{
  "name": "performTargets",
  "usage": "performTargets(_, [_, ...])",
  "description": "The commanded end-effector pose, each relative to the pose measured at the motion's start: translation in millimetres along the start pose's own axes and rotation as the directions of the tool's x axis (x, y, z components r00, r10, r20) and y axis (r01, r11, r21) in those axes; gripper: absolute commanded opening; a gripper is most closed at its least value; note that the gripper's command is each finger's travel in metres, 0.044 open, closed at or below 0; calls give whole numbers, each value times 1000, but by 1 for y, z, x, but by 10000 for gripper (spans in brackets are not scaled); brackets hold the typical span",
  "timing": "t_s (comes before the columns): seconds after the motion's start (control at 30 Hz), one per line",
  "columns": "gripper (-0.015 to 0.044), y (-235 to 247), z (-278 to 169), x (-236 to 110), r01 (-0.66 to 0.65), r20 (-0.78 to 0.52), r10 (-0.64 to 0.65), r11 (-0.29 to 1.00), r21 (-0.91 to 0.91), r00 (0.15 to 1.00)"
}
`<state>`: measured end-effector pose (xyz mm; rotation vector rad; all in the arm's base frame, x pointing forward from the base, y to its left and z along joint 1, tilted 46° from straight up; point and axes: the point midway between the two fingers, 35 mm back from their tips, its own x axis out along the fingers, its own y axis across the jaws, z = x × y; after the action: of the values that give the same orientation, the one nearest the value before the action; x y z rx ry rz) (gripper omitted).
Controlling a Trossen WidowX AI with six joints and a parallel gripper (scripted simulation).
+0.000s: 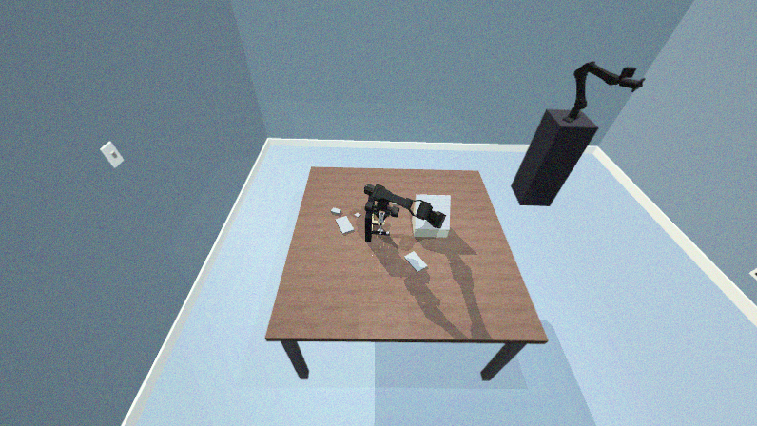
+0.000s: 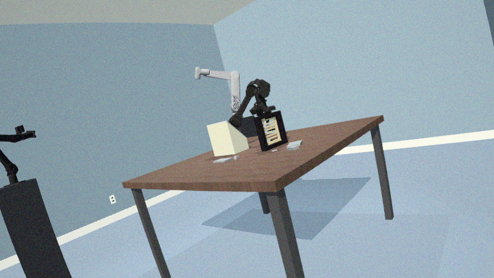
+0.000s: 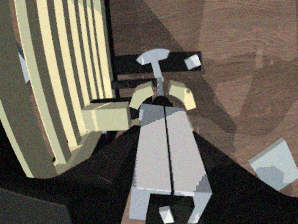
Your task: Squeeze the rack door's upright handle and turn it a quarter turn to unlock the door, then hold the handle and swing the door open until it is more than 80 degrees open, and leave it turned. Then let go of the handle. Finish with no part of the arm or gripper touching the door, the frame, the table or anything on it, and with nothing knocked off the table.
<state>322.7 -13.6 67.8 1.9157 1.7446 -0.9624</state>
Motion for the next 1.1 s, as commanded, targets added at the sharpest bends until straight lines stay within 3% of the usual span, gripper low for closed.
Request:
performTargets(0.0, [25,0,0,0,0,0,0,1000,-2,1000])
performTargets(1.07, [25,-25,23,0,1,1,-1,834,-552,1000])
